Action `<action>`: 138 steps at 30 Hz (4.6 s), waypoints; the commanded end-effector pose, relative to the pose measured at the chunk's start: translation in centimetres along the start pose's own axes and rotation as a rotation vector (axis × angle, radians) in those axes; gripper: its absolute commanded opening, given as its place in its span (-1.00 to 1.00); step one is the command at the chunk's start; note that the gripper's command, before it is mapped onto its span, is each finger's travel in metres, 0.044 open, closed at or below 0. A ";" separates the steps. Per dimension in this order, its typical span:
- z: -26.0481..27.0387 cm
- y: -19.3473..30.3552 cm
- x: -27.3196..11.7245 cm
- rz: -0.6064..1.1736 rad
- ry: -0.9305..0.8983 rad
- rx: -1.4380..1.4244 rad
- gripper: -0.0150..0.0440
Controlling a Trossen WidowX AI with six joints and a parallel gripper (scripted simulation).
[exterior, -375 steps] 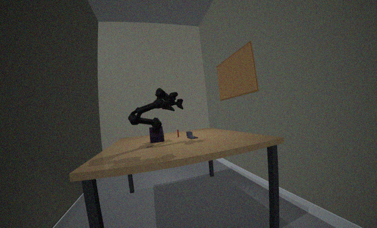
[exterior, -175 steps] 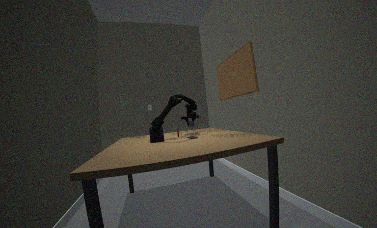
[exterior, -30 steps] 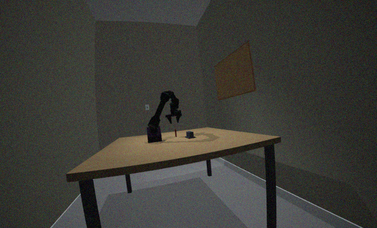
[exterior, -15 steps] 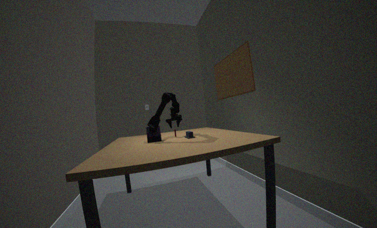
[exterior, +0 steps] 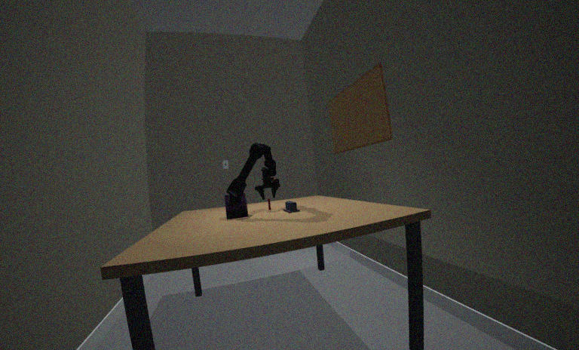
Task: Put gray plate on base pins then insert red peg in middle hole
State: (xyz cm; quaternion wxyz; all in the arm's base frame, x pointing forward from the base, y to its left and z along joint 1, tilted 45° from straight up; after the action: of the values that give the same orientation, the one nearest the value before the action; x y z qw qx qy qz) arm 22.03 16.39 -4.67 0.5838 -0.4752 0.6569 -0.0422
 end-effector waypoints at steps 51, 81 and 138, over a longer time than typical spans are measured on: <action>-0.3 -0.1 3.7 -0.007 0.013 -0.003 -0.49; 0.7 -0.4 -3.4 -0.004 0.010 -0.012 -0.49; 1.0 -17.2 -4.0 -0.004 0.005 -0.009 -0.49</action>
State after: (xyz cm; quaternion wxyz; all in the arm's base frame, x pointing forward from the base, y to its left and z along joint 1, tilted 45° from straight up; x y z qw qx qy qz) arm 31.88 10.79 7.86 0.5810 -0.4777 0.6577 -0.0403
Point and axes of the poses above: the point midway between the two fingers, 35 mm back from their tips, its own x axis out along the fingers, its own z axis across the jaws, y = z × x, the point moved 4 cm from there along -x, back along the fingers, and after that the axes turned 3 degrees about -x, right-handed, at the moved point
